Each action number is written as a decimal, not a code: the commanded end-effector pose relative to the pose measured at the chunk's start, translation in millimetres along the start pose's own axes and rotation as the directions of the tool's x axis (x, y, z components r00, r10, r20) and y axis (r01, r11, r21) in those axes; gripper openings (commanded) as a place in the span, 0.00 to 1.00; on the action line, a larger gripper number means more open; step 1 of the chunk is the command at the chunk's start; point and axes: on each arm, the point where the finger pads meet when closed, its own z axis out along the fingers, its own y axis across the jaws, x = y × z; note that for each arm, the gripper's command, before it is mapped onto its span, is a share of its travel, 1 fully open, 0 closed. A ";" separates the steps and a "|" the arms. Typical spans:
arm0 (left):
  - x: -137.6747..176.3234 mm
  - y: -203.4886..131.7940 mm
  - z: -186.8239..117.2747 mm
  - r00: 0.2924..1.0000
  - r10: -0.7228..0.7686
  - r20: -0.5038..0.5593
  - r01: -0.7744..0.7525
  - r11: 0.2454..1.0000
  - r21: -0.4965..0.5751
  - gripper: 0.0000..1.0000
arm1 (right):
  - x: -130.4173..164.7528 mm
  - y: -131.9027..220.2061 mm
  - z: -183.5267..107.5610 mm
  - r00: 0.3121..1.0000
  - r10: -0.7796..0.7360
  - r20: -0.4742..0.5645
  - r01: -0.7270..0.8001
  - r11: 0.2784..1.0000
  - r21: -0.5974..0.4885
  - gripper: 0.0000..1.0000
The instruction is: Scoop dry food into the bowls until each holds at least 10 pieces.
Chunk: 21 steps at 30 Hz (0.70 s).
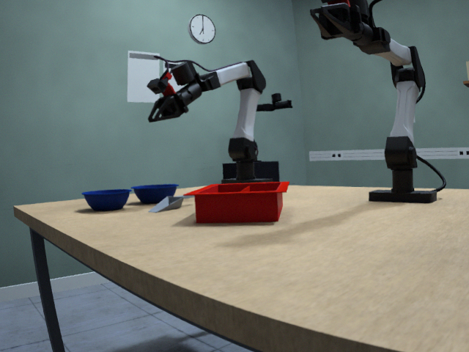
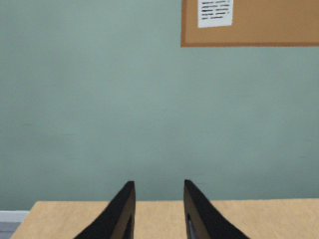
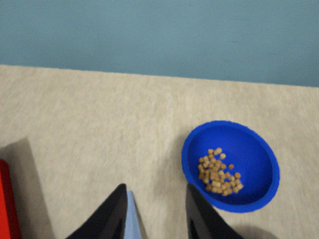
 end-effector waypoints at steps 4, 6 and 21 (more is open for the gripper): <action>-16.5 1.6 -2.1 0.999 0.006 0.044 -0.005 1.000 -0.009 0.27 | -70.0 -15.0 -31.1 0.977 0.009 0.213 -0.015 1.000 0.025 0.32; -13.0 2.6 -1.1 0.999 0.005 0.037 -0.004 1.000 -0.012 0.27 | -81.5 -18.8 -38.1 0.968 0.009 0.249 -0.017 0.999 0.034 0.32; -6.4 1.6 -1.8 1.000 0.005 0.024 -0.004 1.000 -0.009 0.27 | -153.2 -41.4 -100.3 0.874 -0.003 0.485 -0.044 0.995 0.085 0.32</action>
